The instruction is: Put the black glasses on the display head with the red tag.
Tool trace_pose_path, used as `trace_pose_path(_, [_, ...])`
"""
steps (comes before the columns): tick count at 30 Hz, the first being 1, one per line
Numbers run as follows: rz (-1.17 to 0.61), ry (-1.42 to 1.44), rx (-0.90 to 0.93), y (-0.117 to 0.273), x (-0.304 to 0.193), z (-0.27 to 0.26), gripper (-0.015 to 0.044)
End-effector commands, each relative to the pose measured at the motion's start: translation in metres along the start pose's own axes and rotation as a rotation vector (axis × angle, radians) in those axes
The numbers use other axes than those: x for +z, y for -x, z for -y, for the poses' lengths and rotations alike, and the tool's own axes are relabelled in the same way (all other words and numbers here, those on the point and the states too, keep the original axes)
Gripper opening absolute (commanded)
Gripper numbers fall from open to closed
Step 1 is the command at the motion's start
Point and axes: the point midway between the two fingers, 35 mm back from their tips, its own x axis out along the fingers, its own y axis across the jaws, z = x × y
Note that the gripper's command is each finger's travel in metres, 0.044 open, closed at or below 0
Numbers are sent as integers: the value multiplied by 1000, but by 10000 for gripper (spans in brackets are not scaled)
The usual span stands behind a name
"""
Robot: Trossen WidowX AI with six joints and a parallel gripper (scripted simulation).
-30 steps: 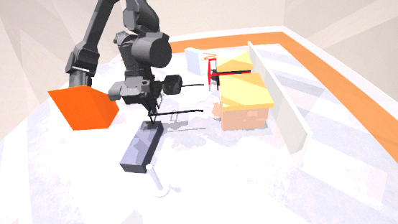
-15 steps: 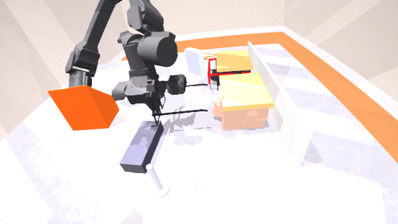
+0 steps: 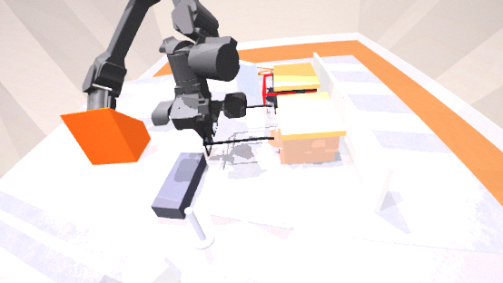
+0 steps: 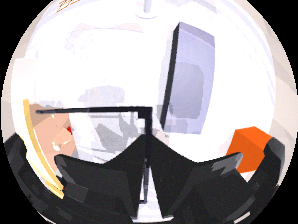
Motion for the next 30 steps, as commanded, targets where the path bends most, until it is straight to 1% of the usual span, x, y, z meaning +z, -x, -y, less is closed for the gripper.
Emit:
trace_pose_path(1, [-7,-6,-4,-2,0,-6,0])
trace_pose_path(30, [-7,-4,-2,-2,-1,-51,0])
